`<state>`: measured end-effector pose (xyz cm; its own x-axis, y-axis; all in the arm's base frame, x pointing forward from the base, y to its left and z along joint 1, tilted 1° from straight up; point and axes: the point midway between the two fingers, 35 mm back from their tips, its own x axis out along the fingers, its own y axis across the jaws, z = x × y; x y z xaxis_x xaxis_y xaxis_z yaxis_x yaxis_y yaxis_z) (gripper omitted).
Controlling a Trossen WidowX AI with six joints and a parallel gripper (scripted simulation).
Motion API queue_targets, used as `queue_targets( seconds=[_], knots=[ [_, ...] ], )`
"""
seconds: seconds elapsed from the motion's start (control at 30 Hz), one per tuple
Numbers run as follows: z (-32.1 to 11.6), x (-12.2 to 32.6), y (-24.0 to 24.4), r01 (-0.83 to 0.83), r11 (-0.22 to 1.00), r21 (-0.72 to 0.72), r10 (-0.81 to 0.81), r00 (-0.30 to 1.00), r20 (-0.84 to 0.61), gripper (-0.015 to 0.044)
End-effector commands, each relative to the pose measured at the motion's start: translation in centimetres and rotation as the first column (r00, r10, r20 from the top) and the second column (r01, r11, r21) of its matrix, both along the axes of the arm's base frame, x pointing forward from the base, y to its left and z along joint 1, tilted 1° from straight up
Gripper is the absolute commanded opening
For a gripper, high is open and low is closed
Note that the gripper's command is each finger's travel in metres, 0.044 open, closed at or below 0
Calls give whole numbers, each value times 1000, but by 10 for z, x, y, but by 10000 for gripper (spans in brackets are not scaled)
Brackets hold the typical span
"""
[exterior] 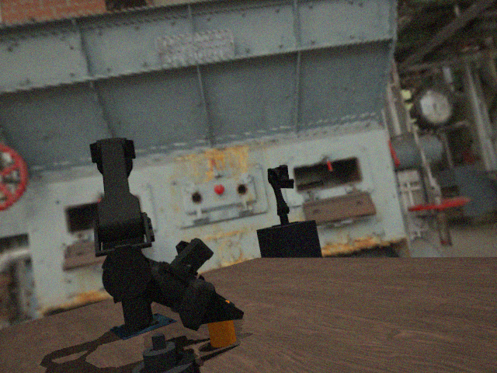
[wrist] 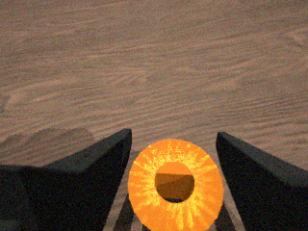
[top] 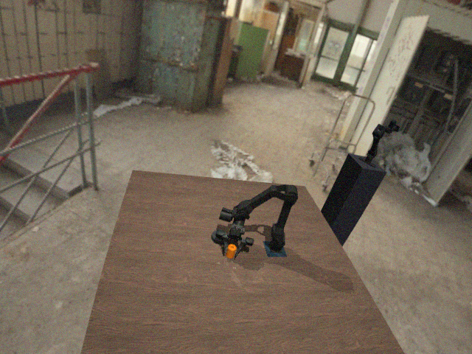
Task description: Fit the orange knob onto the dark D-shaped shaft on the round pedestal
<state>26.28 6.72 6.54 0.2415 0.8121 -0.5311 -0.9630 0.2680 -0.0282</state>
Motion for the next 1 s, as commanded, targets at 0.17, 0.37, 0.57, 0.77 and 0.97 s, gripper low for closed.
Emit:
queue_targets(
  seconds=[0.17, 0.37, 0.57, 0.77, 0.97],
  knots=[
    [0, 0, 0, 0, 1000, 3, 0, 1000, 1, 440],
    [0, 0, 0, 0, 1000, 3, 0, 1000, 1, 440],
    [70, 0, -1, 0, 1000, 0, 0, 1000, 1, 440],
    [80, -2, 0, -2, 1000, -13, 2, 1000, -8, 440],
    [75, -5, 6, -87, 895, -438, -19, 973, -231, 440]
  ],
)
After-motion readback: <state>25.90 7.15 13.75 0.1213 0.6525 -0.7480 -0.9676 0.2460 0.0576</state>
